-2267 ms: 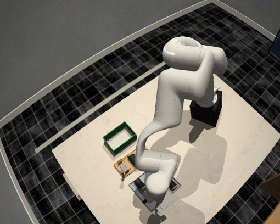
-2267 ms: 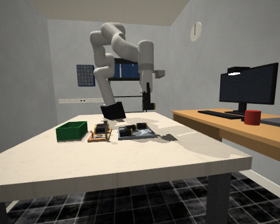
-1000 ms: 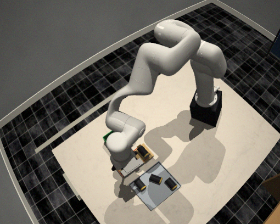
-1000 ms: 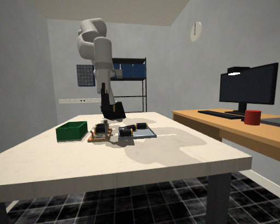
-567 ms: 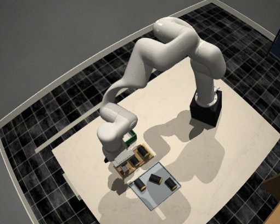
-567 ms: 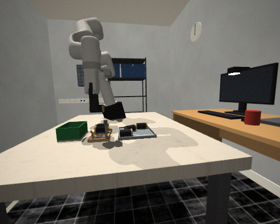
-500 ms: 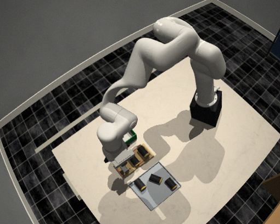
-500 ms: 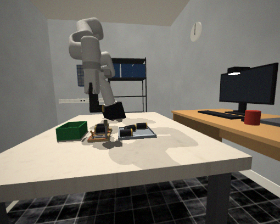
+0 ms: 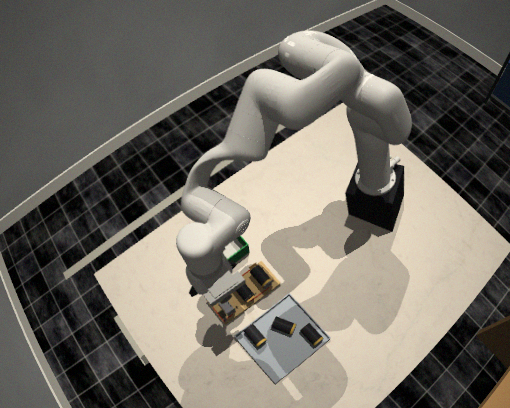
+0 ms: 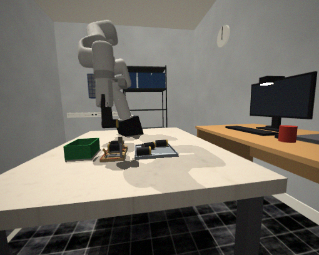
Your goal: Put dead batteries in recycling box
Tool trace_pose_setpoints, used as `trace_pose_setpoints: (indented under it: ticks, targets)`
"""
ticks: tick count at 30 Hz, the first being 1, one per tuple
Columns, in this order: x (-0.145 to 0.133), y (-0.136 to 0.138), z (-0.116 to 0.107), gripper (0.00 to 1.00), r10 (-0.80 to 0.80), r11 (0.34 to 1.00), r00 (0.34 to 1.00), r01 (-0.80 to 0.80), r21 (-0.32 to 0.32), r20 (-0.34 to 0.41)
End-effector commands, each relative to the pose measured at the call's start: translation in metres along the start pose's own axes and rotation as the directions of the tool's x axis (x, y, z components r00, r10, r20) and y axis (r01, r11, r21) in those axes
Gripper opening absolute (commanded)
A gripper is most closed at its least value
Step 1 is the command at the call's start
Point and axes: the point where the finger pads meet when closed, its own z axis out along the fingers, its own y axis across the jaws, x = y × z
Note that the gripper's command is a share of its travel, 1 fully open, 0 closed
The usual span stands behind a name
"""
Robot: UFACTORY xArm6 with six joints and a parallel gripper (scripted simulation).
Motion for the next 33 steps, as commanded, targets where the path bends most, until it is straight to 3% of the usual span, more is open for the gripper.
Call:
trace_pose_setpoints:
  ticks: [1, 5, 10, 33]
  targets:
    - [0.000, 0.002, -0.002, 0.28, 0.001, 1.000, 1.000, -0.001, -0.005, 0.000]
    - [0.000, 0.002, 0.004, 0.28, 0.001, 1.000, 1.000, -0.001, -0.005, 0.000]
    - [0.000, 0.002, 0.029, 0.28, 0.001, 1.000, 1.000, -0.001, -0.005, 0.000]
    - [0.000, 0.003, 0.029, 0.28, 0.001, 1.000, 1.000, -0.001, -0.005, 0.000]
